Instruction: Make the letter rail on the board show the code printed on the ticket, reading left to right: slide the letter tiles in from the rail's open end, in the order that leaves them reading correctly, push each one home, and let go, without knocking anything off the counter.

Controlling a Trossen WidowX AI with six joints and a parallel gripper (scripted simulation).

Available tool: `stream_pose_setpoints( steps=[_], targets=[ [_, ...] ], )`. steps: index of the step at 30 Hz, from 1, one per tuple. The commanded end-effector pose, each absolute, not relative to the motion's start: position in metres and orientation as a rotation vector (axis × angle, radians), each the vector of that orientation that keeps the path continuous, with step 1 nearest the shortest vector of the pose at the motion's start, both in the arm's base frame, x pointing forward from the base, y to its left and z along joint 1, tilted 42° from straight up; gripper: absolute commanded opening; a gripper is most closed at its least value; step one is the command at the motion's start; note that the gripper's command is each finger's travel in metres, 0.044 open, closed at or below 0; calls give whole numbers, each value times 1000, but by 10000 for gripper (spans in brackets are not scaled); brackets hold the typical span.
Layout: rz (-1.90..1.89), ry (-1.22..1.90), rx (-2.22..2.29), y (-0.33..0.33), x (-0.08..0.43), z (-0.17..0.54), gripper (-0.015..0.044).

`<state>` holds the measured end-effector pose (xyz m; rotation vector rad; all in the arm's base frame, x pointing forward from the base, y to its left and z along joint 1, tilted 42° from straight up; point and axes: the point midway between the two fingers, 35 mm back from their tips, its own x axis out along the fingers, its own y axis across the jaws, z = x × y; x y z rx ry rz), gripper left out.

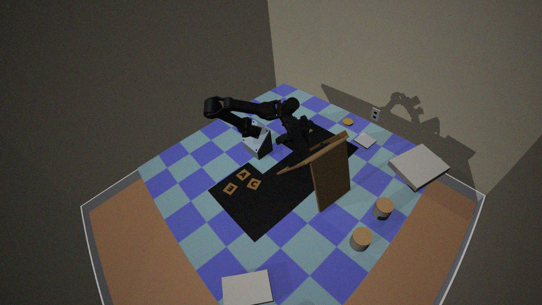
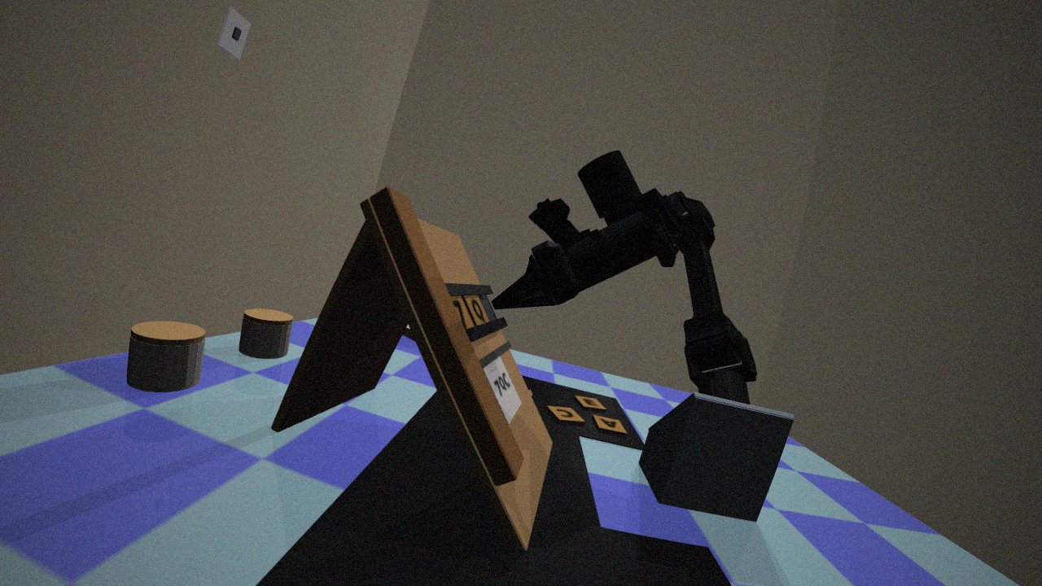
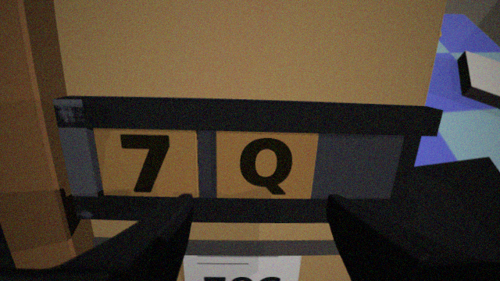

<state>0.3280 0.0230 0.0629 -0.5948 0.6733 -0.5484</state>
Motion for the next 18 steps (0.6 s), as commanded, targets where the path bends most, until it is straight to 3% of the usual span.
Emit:
stream_pose_setpoints(
  steps=[1,18],
  targets=[
    [-551,667,-590,25,326,65,295],
    [-551,667,-590,28,323,68,295]
  ],
)
